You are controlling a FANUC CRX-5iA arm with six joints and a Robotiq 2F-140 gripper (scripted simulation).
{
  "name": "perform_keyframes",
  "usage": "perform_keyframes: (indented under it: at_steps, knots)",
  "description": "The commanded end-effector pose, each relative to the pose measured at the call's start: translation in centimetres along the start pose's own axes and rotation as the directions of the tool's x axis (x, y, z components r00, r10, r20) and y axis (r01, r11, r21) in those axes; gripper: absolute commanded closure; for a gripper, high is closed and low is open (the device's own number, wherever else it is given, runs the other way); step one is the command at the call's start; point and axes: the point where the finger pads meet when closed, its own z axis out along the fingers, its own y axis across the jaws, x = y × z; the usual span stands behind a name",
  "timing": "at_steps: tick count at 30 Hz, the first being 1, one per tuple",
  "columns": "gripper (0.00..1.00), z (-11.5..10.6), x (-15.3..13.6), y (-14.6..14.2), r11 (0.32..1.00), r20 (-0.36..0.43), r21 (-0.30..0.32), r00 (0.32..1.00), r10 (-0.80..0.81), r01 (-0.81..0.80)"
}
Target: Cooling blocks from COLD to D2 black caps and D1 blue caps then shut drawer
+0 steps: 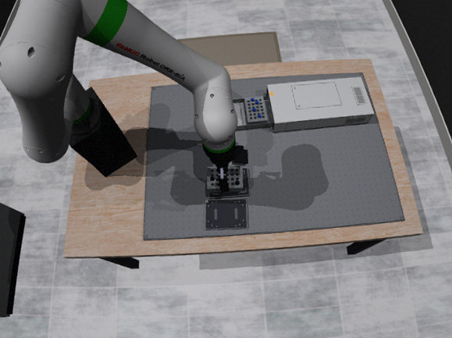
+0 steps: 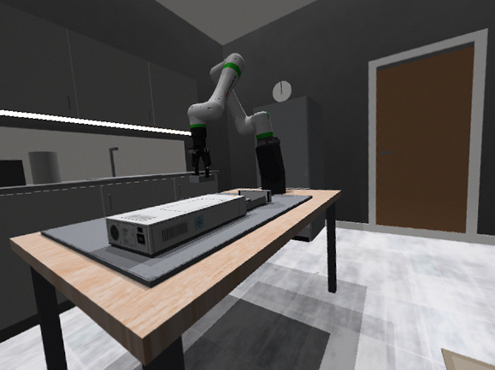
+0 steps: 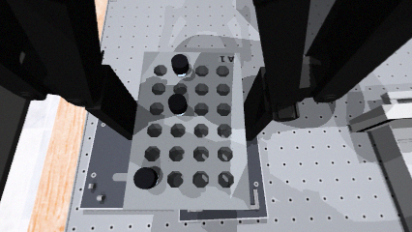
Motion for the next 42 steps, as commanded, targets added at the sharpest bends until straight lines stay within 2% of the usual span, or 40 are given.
perform_keyframes:
  at_steps: [1, 30, 42]
  knots:
    - [0.9, -0.1, 0.0, 0.7, 1.0, -0.002, 0.0, 1.0, 0.0, 0.0]
    - [0.9, -0.1, -0.4, 7.9, 1.0, -0.002, -0.001, 1.0, 0.0, 0.0]
    - [0.9, -0.1, -0.5, 9.5, 1.0, -0.002, -0.001, 1.0, 0.0, 0.0]
